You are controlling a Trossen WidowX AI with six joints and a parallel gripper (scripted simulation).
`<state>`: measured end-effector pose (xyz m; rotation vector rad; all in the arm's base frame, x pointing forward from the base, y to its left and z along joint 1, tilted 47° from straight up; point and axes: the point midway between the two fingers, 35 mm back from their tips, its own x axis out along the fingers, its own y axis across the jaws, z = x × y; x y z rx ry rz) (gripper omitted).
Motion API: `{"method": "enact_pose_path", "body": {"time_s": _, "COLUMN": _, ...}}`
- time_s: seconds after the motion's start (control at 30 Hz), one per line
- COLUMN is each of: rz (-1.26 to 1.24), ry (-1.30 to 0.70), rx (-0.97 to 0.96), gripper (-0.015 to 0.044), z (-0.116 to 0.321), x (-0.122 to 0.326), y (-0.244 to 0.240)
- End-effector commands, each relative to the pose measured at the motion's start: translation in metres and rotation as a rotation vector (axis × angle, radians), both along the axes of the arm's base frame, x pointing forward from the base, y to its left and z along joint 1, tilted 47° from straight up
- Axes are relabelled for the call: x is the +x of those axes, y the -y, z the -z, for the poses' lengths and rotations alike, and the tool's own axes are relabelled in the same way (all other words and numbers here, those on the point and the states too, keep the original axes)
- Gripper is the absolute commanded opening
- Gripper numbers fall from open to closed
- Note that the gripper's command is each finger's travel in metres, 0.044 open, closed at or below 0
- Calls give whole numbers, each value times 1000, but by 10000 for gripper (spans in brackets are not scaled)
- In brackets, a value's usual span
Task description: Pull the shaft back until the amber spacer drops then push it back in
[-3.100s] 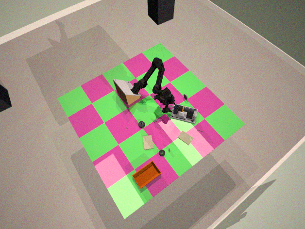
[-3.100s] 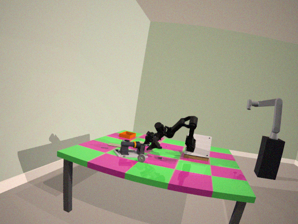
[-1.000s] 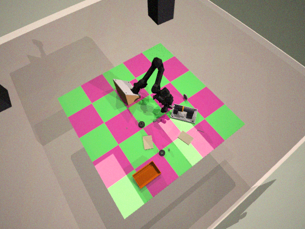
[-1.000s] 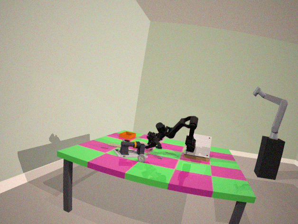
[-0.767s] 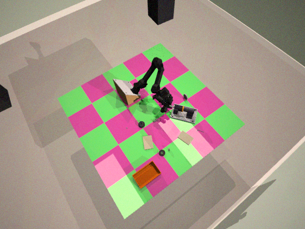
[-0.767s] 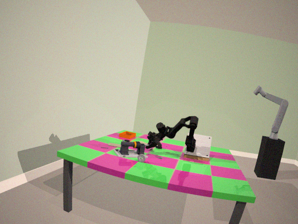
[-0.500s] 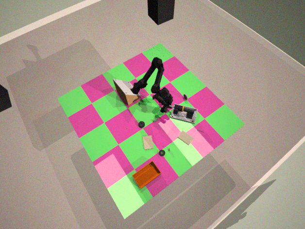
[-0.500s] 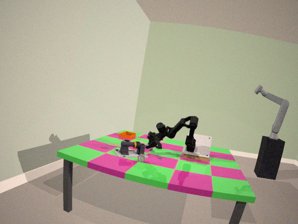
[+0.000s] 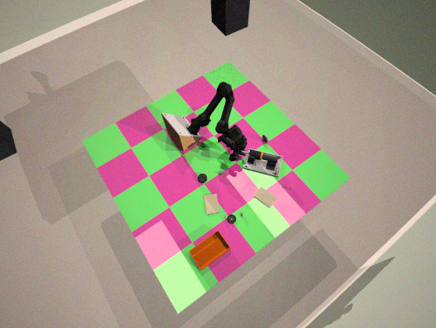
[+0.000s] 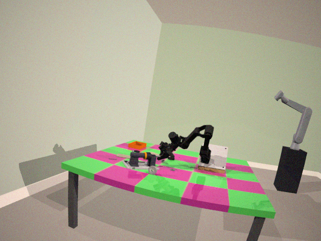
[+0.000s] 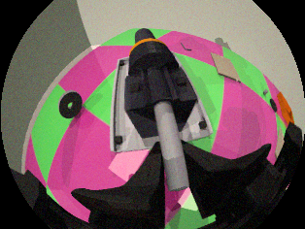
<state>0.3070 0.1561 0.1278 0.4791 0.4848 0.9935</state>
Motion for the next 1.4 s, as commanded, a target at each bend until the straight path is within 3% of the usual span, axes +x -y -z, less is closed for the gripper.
{"method": "enact_pose_path", "body": {"time_s": 0.0, "rz": -3, "ry": 5, "rx": -1, "gripper": 0, "z": 0, "x": -1, "y": 0}}
{"method": "enact_pose_path", "body": {"time_s": 1.37, "rz": -3, "ry": 4, "rx": -1, "gripper": 0, "z": 2, "x": -4, "y": 2}}
